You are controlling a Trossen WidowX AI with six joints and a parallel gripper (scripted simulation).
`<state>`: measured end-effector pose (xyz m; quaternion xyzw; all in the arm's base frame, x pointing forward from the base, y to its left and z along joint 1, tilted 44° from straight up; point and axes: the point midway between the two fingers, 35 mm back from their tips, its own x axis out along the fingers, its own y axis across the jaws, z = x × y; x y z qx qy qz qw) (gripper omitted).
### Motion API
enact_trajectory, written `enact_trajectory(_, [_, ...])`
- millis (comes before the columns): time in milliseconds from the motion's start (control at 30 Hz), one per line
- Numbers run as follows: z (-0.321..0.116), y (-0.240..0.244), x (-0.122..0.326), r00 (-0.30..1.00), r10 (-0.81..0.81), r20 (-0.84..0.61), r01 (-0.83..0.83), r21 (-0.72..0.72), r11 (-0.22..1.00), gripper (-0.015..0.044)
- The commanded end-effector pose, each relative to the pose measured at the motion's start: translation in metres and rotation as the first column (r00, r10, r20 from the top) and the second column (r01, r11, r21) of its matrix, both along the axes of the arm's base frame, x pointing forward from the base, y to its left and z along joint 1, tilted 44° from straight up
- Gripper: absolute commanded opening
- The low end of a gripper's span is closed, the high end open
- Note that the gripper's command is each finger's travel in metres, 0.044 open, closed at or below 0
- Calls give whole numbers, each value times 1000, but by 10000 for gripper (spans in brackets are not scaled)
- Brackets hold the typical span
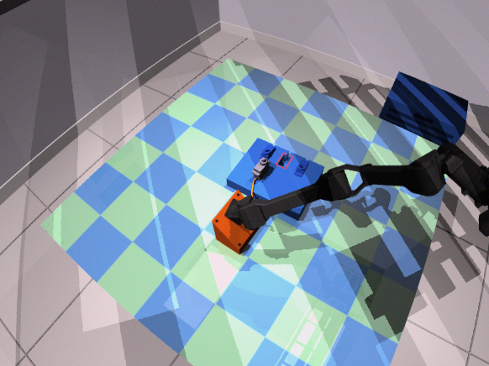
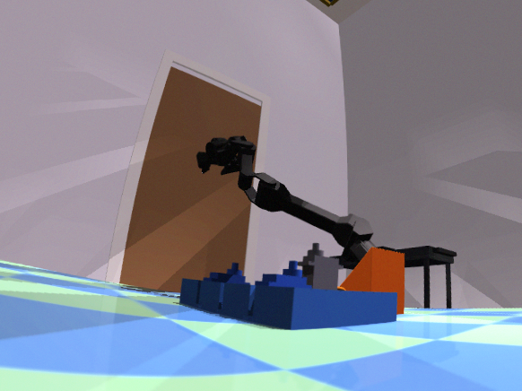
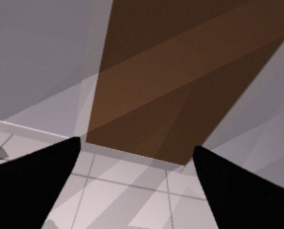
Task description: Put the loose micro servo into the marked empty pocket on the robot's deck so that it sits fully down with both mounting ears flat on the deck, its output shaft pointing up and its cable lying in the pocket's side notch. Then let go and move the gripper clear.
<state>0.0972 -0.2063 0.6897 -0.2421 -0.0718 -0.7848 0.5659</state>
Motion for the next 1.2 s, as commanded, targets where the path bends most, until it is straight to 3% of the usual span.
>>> enact_trajectory(0, [0,0,-1,1000,-1,0,1,-1,1000,426])
enact_trajectory(433, [10,14,-26,999,-36,6,37,-88,995,440])
enact_trajectory(1167, [39,89,-130,917,-397,-30,372,-292,881,440])
